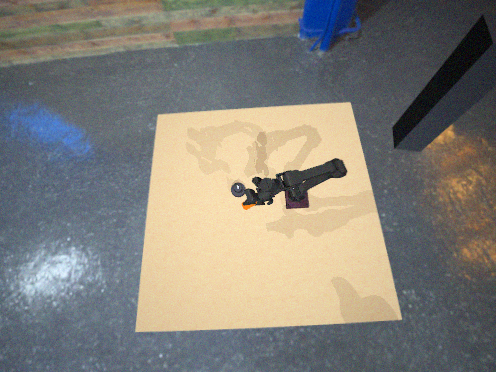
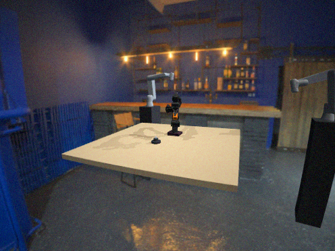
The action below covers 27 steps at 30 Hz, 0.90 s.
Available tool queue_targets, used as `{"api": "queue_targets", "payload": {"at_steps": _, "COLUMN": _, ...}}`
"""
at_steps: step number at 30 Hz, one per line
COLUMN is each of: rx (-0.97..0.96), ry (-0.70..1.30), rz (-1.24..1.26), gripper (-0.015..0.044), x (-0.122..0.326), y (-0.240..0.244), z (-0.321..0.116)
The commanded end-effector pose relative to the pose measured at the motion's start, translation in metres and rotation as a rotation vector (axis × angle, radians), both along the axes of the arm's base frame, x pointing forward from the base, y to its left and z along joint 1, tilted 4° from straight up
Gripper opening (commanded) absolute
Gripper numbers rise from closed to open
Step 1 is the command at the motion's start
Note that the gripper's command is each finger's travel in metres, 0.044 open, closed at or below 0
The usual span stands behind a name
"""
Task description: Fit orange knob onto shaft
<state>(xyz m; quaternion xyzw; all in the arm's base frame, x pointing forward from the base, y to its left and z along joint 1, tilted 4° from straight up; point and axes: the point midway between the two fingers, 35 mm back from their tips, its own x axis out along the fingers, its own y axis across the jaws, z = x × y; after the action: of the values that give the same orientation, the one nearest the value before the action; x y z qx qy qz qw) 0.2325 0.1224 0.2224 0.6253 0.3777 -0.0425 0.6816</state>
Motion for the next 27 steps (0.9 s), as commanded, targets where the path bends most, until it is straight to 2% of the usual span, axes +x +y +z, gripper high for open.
{"api": "queue_targets", "payload": {"at_steps": 1, "rx": -0.023, "ry": 0.04, "rz": 0.003, "gripper": 0.0, "x": 0.003, "y": 0.002, "z": 0.001}}
{"api": "queue_targets", "payload": {"at_steps": 27, "rx": -0.26, "ry": 0.495, "rz": 0.037, "gripper": 0.0, "x": 0.014, "y": 0.011, "z": -0.039}}
